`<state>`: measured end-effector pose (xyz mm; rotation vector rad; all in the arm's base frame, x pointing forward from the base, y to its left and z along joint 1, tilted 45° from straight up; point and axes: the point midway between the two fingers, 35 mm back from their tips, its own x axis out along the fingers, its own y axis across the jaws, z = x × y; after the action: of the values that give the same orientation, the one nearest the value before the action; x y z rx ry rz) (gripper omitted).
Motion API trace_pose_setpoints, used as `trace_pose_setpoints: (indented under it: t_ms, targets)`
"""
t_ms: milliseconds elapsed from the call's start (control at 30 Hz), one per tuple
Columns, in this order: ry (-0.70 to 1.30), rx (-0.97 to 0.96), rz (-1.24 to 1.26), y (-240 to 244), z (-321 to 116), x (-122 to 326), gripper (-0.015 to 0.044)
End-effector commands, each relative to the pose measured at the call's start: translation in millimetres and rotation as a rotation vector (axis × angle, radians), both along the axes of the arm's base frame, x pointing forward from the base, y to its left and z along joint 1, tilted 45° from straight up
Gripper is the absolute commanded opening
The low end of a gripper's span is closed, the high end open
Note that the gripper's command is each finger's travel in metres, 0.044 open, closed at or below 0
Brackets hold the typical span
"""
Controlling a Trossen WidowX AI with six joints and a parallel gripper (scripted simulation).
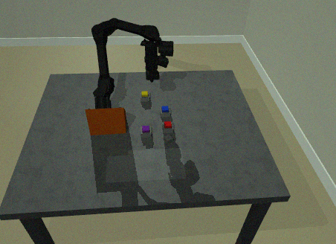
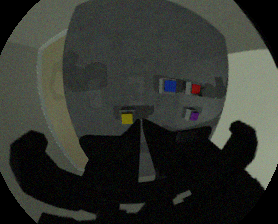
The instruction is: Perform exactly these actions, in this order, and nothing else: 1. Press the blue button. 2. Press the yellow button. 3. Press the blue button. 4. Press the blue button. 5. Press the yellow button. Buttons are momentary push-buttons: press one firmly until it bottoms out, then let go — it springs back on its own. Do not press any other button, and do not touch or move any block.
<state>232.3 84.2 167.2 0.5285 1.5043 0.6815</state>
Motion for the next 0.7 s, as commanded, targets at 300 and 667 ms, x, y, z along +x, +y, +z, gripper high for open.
trace_pose_setpoints:
  t_ms: [300,667]
  targets:
    - [0.018,0.008,-0.001,31.9,3.9,-38.8,0.0020]
    - [0.018,0.015,0.000,64.9,-27.3,-43.5,0.0020]
